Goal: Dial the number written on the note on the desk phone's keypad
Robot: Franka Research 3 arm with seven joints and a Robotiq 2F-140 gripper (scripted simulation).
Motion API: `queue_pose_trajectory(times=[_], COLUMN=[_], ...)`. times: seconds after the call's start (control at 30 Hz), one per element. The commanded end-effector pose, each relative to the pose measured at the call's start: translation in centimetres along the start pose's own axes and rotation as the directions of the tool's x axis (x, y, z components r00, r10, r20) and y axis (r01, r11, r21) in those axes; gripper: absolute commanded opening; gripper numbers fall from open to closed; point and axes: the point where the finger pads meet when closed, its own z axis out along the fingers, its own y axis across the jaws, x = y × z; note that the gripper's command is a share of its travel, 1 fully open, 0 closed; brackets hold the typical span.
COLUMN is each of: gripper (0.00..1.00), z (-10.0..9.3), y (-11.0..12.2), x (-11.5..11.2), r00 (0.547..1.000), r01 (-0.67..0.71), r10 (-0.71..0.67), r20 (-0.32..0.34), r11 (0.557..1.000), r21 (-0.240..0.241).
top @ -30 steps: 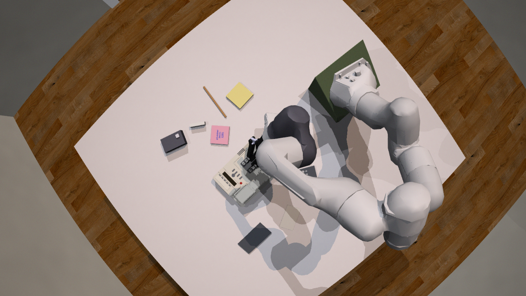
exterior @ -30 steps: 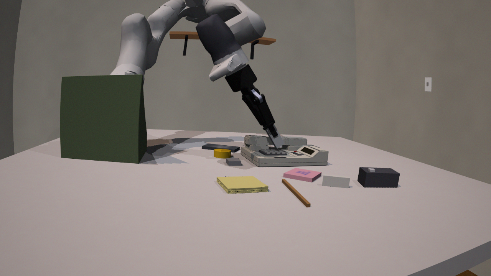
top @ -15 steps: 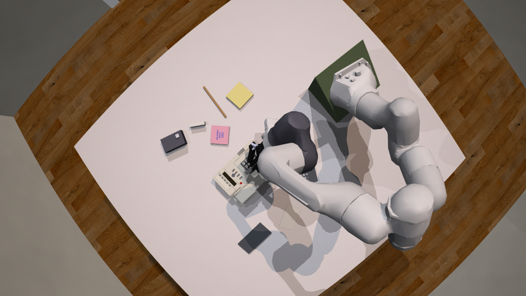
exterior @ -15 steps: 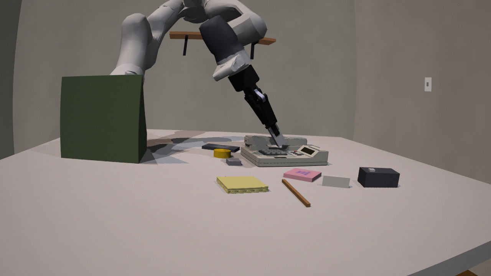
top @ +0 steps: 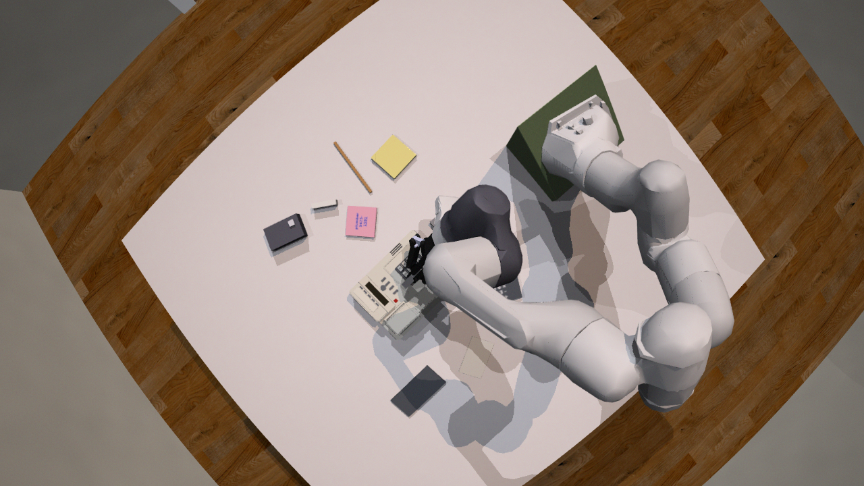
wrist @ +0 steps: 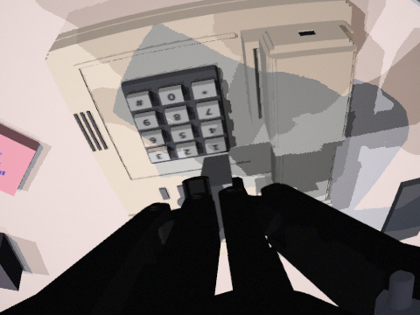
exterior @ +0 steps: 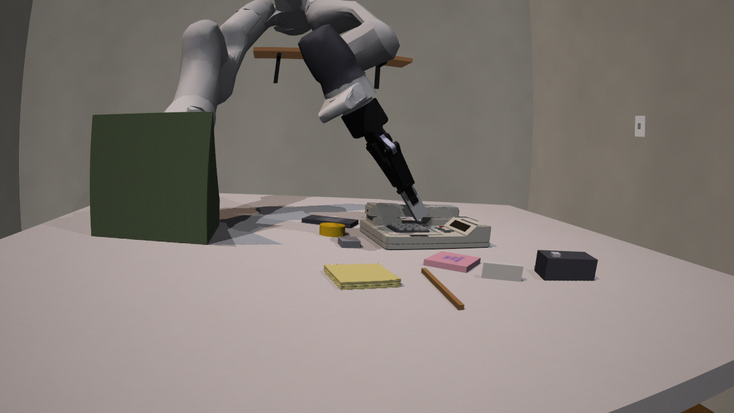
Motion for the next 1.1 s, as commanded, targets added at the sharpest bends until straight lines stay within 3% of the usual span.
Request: queue_pose_trajectory(times=[0.0,1.07], gripper=[0.0,0.0], z=[0.39,0.77], y=[0.04,0.04], x=[0.32,0.59], r00=[1.0,1.0], r01=[-0.007,-0.007], r10=[0.007,0.007], r20=[-0.003,-0.003], r11=[1.0,1.0], r21=[0.001,0.001])
